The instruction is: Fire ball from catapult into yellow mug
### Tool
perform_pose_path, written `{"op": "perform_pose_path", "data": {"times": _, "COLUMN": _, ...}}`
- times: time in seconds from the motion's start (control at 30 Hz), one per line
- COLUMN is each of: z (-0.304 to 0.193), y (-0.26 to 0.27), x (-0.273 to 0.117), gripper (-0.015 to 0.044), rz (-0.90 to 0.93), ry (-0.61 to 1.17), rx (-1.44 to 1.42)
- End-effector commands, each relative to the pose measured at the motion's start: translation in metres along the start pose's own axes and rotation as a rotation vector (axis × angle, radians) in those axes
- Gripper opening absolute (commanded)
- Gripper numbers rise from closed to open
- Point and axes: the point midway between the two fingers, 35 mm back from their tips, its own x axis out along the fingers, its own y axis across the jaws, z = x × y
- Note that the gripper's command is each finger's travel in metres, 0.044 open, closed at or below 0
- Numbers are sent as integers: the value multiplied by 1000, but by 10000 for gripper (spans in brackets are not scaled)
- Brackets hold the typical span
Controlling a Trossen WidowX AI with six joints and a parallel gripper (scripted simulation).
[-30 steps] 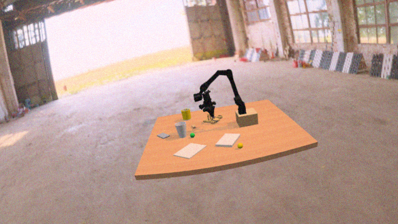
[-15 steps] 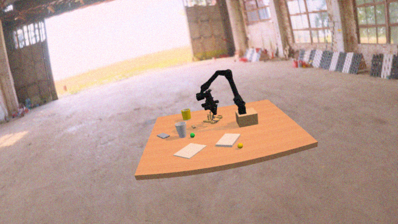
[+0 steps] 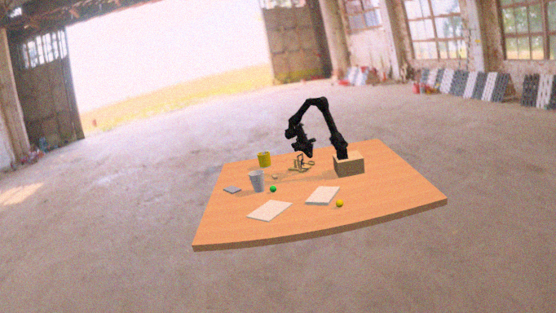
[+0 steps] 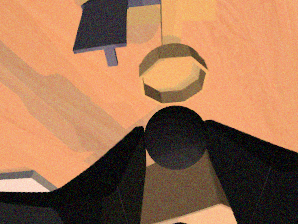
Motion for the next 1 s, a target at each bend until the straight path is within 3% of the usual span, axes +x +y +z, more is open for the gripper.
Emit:
{"op": "perform_pose_path", "data": {"times": 0.0, "z": 0, "y": -5, "x": 3, "gripper": 0, "rz": 3, "ry": 15, "rx": 2}}
{"op": "perform_pose_path", "data": {"times": 0.83, "z": 10, "y": -5, "x": 24, "gripper": 0, "rz": 5, "ry": 5, "rx": 8}}
{"op": "perform_pose_path", "data": {"times": 0.97, "z": 10, "y": -5, "x": 24, "gripper": 105, "rz": 5, "ry": 5, "rx": 8}}
